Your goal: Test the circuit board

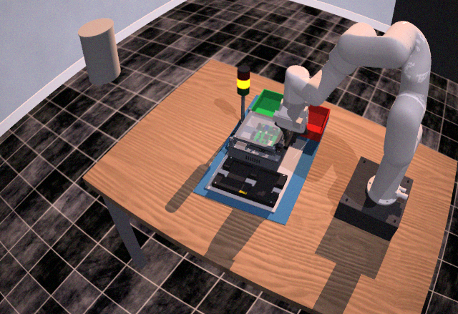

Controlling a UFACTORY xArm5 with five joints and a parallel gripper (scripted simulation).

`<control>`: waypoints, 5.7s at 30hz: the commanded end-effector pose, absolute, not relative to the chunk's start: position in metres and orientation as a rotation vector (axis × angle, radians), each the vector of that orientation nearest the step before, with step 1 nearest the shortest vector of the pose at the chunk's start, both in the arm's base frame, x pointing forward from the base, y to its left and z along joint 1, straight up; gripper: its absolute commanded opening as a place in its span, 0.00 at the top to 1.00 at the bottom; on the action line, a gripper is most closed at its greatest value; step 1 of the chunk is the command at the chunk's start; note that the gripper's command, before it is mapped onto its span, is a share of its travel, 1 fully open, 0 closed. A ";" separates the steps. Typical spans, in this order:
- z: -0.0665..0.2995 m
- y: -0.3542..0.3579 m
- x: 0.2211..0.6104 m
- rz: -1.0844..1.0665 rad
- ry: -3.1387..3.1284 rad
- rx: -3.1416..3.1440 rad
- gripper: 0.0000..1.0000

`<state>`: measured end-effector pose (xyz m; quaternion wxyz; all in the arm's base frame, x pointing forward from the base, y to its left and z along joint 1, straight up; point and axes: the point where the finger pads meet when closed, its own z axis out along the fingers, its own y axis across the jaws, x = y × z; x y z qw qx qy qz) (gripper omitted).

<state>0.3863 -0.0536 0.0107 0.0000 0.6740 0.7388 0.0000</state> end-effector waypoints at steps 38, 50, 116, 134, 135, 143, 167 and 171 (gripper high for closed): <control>0.010 -0.054 0.387 0.003 2.319 2.115 0.76; 0.010 -0.054 0.387 0.003 2.319 2.115 0.76; 0.110 -0.054 0.387 0.003 2.319 2.115 0.00; 0.110 -0.054 0.387 0.003 2.319 2.115 0.00; 0.110 -0.054 0.387 0.003 2.319 2.115 0.00; 0.110 -0.054 0.387 0.003 2.319 2.115 0.00; 0.110 -0.054 0.387 0.003 2.319 2.115 0.00; 0.110 -0.054 0.387 0.003 2.319 2.115 0.00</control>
